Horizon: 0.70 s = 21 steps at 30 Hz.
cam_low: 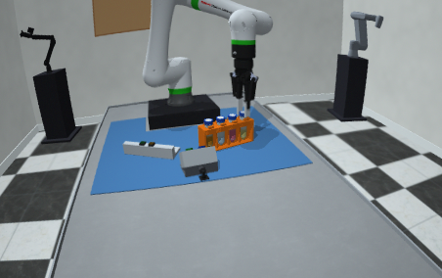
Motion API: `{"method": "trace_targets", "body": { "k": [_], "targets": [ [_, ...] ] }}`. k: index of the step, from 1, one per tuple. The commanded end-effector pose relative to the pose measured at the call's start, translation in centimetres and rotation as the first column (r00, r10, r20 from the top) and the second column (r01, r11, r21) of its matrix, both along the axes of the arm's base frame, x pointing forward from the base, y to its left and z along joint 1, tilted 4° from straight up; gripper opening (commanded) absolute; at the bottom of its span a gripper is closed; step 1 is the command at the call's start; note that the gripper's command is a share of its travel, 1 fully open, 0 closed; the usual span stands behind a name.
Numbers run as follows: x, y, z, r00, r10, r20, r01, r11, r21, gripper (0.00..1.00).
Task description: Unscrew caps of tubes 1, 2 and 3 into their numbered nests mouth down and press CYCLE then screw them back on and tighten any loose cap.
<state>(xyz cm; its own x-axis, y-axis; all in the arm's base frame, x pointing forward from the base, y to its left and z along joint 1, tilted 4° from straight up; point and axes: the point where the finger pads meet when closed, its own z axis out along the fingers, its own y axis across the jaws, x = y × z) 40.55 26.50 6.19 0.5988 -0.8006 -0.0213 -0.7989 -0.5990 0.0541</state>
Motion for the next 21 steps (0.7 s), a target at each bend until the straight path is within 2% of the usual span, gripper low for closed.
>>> {"method": "trace_targets", "body": {
  "k": [1,11,12,14,16,21],
  "targets": [
    [0.02,0.00,-0.01,1.000,0.008,-0.005,-0.008,1.000,0.004,0.35],
    [0.02,0.00,-0.01,1.000,0.008,-0.005,-0.008,1.000,0.004,0.35],
    [0.03,0.00,0.04,0.997,-0.075,-0.004,0.075,0.997,-0.001,0.35],
    [0.03,0.00,0.04,0.997,-0.075,-0.004,0.075,0.997,-0.001,0.35],
    [0.03,0.01,0.14,0.971,-0.239,0.000,0.239,0.971,-0.011,0.35],
    [0.04,0.02,0.39,0.968,-0.250,0.000,0.250,0.968,-0.011,0.35]
  ]
}}
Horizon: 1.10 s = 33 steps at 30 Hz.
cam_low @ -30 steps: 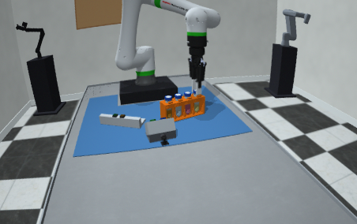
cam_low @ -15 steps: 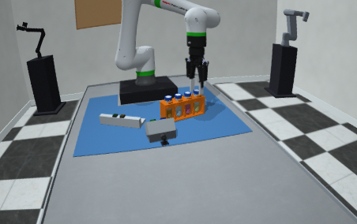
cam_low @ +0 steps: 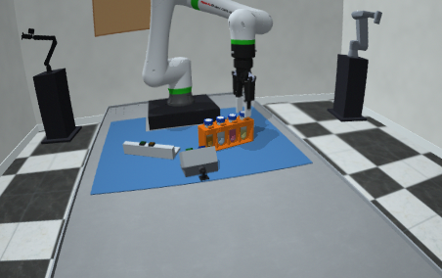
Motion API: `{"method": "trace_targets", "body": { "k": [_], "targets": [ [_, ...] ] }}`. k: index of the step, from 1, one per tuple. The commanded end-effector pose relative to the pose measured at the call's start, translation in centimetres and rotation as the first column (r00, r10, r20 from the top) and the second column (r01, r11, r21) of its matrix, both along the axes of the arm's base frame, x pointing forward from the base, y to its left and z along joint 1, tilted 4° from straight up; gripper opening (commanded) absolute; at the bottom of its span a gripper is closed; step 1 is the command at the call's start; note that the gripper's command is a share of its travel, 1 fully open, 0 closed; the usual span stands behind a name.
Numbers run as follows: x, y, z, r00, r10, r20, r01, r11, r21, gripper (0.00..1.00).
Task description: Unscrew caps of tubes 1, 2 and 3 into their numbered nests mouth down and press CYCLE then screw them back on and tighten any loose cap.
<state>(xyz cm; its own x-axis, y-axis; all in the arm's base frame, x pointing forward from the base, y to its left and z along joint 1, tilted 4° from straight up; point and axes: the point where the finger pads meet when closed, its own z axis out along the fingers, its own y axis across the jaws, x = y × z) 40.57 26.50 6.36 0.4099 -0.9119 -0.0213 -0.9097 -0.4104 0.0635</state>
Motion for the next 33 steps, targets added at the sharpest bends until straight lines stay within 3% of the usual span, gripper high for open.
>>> {"method": "trace_targets", "body": {
  "k": [1,12,13,27,33],
  "targets": [
    [0.0,0.0,0.3,0.999,-0.033,0.006,0.034,0.999,-0.007,0.35],
    [0.0,0.0,0.5,0.999,-0.033,0.006,0.034,0.999,-0.007,0.35],
    [0.0,0.0,0.5,0.999,-0.033,0.006,0.034,0.999,-0.007,0.00],
    [0.0,0.0,0.5,0.999,-0.033,0.006,0.034,0.999,-0.007,0.00],
    [0.2,0.1,2.3,0.999,-0.033,0.006,0.034,0.999,-0.007,0.00]
  ]
}}
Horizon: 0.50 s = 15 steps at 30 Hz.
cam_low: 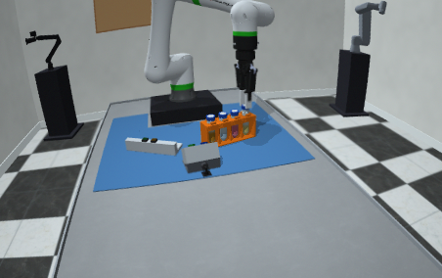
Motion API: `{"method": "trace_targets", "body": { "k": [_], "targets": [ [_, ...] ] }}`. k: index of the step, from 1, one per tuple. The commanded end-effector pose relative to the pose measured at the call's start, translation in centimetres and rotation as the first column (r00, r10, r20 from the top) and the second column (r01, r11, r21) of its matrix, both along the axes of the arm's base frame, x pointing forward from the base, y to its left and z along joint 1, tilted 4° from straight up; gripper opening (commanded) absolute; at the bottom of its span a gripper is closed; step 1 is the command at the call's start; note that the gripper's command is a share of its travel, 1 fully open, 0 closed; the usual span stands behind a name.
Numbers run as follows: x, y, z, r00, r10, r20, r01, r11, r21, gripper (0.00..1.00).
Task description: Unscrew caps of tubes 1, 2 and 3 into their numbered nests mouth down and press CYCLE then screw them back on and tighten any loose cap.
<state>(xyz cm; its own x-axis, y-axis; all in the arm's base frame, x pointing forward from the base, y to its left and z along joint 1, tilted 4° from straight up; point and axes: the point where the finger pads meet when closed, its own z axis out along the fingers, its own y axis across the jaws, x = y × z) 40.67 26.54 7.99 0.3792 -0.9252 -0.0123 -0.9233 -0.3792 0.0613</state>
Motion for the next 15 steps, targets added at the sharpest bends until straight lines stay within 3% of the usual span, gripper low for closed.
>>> {"method": "trace_targets", "body": {
  "k": [1,7,9,11,13,14,15],
  "targets": [
    [0.1,0.0,1.0,1.000,0.000,0.000,0.000,1.000,0.000,0.00],
    [0.2,0.0,2.4,1.000,0.000,0.000,0.000,1.000,0.000,0.00],
    [0.5,-1.6,2.4,0.986,0.166,-0.001,-0.166,0.986,0.010,0.00],
    [0.5,-1.6,2.4,0.986,0.166,-0.001,-0.166,0.986,0.010,0.00],
    [0.9,-3.2,2.4,0.945,0.327,0.000,-0.326,0.945,0.021,0.00],
    [0.9,-3.2,2.4,0.945,0.327,0.000,-0.326,0.945,0.021,0.00],
    [1.1,-4.0,2.4,0.915,0.404,0.001,-0.404,0.914,0.026,0.00]
  ]
}}
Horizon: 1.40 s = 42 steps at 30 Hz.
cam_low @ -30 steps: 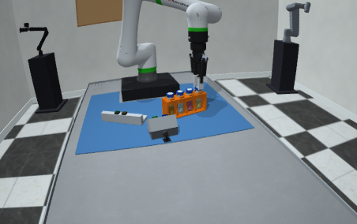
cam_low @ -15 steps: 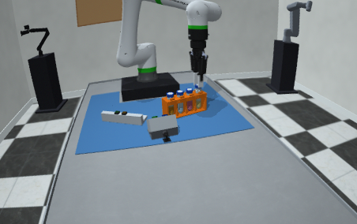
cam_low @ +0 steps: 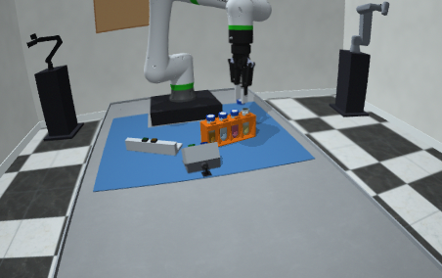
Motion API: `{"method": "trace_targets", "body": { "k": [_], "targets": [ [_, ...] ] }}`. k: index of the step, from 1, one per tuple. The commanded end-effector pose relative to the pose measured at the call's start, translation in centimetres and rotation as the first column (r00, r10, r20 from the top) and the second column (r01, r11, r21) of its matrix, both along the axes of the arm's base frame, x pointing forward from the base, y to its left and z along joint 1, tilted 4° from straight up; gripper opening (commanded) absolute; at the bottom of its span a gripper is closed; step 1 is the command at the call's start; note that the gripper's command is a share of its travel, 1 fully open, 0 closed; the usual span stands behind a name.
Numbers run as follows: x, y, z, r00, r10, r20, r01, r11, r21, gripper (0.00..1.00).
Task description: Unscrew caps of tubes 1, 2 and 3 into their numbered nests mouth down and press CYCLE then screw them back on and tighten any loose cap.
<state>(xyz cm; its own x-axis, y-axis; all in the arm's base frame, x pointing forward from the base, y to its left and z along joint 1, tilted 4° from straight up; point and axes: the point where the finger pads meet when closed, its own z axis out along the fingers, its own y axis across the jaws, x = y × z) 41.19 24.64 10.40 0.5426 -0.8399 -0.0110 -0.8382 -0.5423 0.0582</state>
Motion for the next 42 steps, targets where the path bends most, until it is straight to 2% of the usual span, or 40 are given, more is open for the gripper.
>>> {"method": "trace_targets", "body": {
  "k": [1,2,3,4,5,6,7,8,9,10,11,13,16,17,27,30,42],
  "targets": [
    [0.5,-2.1,0.0,0.973,0.229,-0.007,-0.229,0.973,0.025,0.00],
    [0.7,-2.9,0.0,0.951,0.309,-0.007,-0.309,0.951,0.030,0.00],
    [0.7,-2.9,0.0,0.951,0.309,-0.007,-0.309,0.951,0.030,0.00],
    [0.9,-3.8,0.0,0.922,0.387,-0.006,-0.387,0.921,0.035,0.00],
    [0.9,-3.8,0.0,0.922,0.387,-0.006,-0.387,0.921,0.035,0.00],
    [1.1,-4.6,0.0,0.887,0.462,-0.005,-0.462,0.886,0.040,0.00],
    [1.1,-4.6,0.0,0.887,0.463,-0.005,-0.462,0.886,0.040,0.00],
    [1.3,-5.4,0.0,0.846,0.532,-0.003,-0.532,0.846,0.045,0.00],
    [1.3,-5.4,0.0,0.845,0.535,-0.003,-0.534,0.844,0.045,0.00],
    [1.4,-6.2,0.0,0.800,0.599,-0.001,-0.599,0.799,0.049,0.00],
    [1.6,-7.0,0.0,0.782,0.624,0.000,-0.623,0.781,0.051,0.00],
    [1.6,-7.0,0.0,0.782,0.624,0.000,-0.623,0.781,0.051,0.00],
    [2.2,-9.5,0.0,0.782,0.624,0.000,-0.623,0.781,0.051,0.00],
    [2.2,-9.5,0.0,0.782,0.624,0.000,-0.623,0.781,0.051,0.00],
    [3.8,-16.8,0.0,0.782,0.624,0.000,-0.623,0.781,0.051,0.00],
    [3.8,-16.8,0.0,0.782,0.624,0.000,-0.623,0.781,0.051,0.00],
    [5.8,-25.7,0.0,0.782,0.624,0.000,-0.623,0.781,0.051,0.00]
  ]
}}
